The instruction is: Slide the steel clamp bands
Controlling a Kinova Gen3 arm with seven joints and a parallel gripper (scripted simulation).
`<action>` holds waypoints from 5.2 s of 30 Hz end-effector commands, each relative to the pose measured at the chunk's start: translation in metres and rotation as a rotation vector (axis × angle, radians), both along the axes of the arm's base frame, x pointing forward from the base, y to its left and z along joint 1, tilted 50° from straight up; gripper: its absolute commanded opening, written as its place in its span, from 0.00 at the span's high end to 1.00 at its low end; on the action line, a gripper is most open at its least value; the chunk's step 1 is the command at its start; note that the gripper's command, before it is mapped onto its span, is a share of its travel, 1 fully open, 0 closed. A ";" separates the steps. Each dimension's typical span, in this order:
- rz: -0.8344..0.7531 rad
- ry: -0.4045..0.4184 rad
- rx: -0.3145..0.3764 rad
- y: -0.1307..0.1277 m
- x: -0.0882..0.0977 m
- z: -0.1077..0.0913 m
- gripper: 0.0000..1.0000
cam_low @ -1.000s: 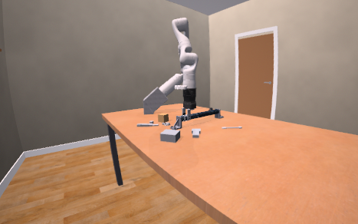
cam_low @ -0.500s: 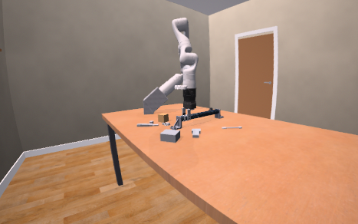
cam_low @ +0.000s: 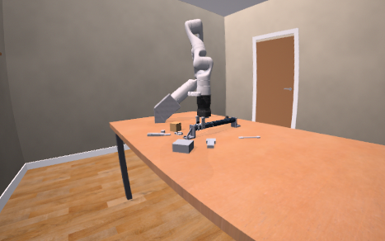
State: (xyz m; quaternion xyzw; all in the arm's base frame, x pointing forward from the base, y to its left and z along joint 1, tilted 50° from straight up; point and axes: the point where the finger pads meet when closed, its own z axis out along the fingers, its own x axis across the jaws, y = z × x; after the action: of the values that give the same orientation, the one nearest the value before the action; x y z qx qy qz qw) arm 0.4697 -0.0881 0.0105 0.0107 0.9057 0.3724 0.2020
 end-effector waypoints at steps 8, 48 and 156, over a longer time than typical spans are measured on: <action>-0.002 -0.001 -0.001 -0.001 0.000 0.001 0.25; -0.002 -0.001 -0.001 0.044 -0.008 0.043 0.25; -0.002 -0.001 -0.001 0.031 -0.030 0.093 0.00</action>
State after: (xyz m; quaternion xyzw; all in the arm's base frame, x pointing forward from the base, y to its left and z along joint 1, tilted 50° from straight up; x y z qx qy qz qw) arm 0.4392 -0.0552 0.1044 0.0103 0.9059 0.3719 0.2021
